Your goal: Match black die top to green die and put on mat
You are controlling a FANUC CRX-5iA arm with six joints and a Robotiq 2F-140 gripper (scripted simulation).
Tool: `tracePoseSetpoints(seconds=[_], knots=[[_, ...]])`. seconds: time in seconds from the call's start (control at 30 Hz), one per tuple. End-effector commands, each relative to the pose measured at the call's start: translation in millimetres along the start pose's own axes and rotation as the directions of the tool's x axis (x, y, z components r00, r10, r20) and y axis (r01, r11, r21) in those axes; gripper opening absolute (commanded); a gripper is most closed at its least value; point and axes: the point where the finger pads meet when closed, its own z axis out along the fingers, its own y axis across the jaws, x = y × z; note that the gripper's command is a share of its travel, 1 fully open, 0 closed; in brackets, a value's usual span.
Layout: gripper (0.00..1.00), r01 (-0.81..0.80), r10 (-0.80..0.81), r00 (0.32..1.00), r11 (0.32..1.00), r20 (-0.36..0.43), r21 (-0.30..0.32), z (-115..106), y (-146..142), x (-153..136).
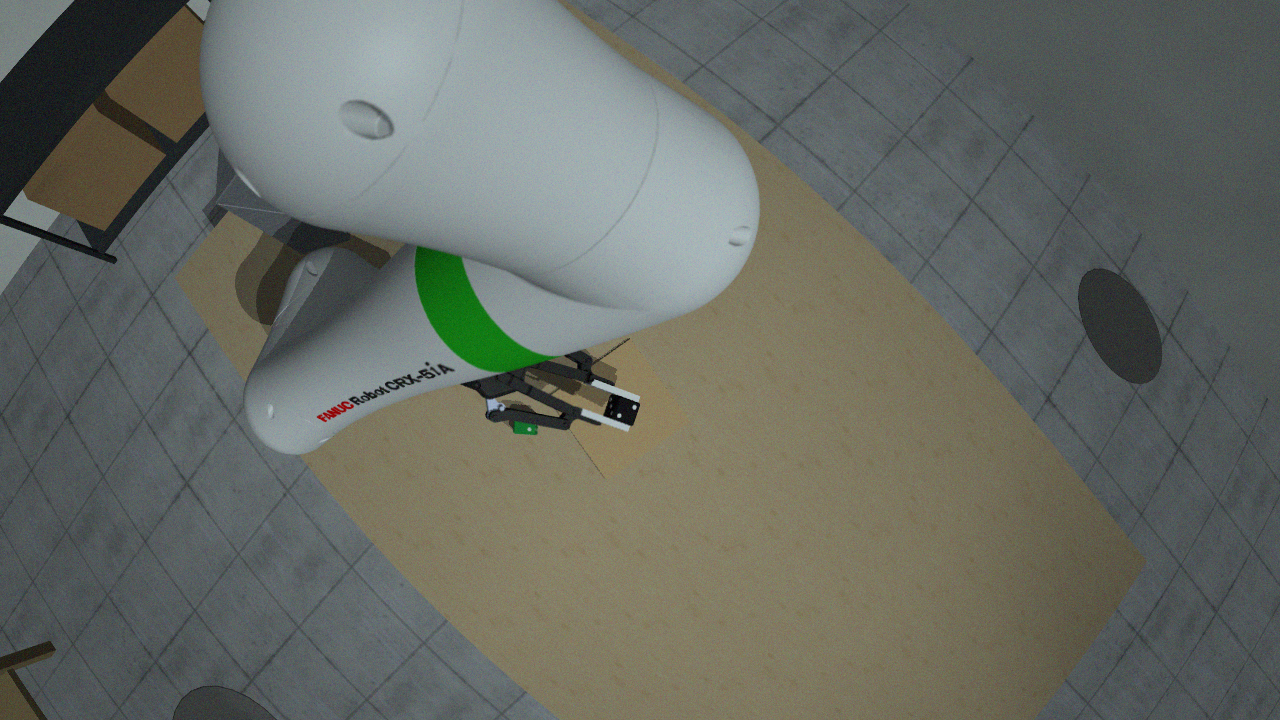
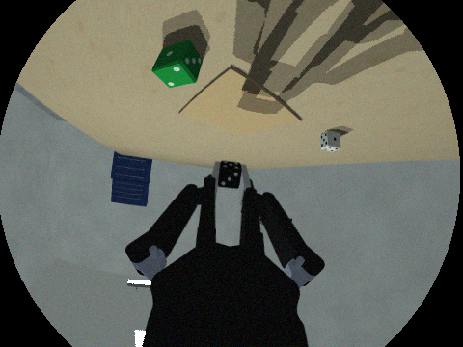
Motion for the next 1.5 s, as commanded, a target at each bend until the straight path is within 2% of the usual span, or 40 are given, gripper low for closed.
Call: tracePoseSetpoints(seconds=[0.0, 0.57, 1.47], knots=[[0.16, 0.0, 0.0, 1.0, 1.0, 0.0, -0.001, 6, 0, 11], [0.16, 0.0, 0.0, 1.0, 1.0, 0.0, -0.001, 28, 2, 50], [0.16, 0.0, 0.0, 1.0, 1.0, 0.0, -0.001, 29, 2, 52]])
